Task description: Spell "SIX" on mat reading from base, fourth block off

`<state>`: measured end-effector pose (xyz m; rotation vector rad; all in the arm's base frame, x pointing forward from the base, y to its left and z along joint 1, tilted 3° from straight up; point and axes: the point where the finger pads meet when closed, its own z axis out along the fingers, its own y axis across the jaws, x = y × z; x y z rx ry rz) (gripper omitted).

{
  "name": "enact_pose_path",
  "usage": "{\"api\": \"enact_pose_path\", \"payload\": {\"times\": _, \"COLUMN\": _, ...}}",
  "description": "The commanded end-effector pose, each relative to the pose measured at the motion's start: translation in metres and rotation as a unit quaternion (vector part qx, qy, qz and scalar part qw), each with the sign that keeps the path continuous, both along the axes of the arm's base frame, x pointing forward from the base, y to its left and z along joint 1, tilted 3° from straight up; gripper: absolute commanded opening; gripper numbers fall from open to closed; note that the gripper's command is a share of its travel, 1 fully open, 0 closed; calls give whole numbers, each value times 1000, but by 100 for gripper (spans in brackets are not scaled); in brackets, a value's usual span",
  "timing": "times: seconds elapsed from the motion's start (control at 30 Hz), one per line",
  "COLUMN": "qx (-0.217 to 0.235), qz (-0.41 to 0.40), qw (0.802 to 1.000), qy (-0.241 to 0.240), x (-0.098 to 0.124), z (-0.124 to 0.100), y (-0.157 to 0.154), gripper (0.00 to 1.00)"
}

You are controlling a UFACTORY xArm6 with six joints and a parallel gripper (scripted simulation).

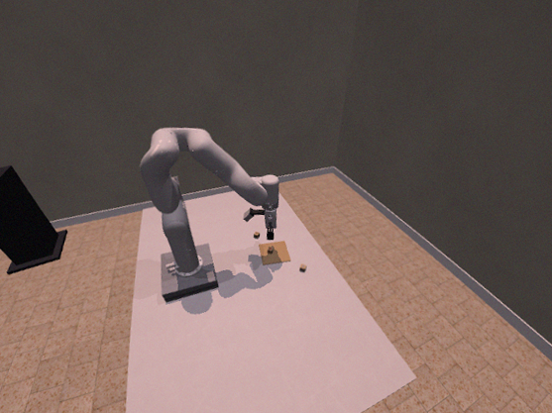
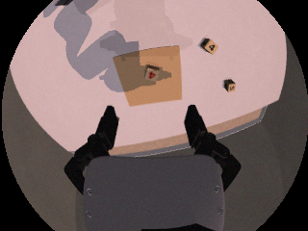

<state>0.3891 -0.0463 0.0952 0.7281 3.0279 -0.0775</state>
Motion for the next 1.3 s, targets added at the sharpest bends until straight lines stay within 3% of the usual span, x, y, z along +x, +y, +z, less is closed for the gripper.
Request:
{"api": "enact_pose_path", "payload": {"times": 0.0, "qx": 3, "qz": 66, "qw": 998, "qy": 1, "x": 2, "z": -3, "y": 0, "gripper": 100}}
{"api": "enact_pose_path", "payload": {"times": 0.53, "qx": 0, "qz": 250, "qw": 968, "qy": 11, "x": 2, "z": -14, "y": 0, "gripper": 100}}
{"api": "enact_pose_path", "payload": {"times": 1.03, "qx": -3, "qz": 459, "qw": 888, "qy": 22, "x": 2, "z": -29, "y": 0, "gripper": 100}}
{"api": "enact_pose_path", "payload": {"times": 1.1, "qx": -3, "qz": 459, "qw": 888, "qy": 22, "x": 2, "z": -29, "y": 0, "gripper": 100}}
{"api": "enact_pose_path", "payload": {"times": 1.17, "qx": -4, "qz": 502, "qw": 865, "qy": 24, "x": 1, "z": -32, "y": 0, "gripper": 100}}
{"api": "enact_pose_path", "payload": {"times": 1.27, "qx": -4, "qz": 533, "qw": 846, "qy": 26, "x": 1, "z": -34, "y": 0, "gripper": 100}}
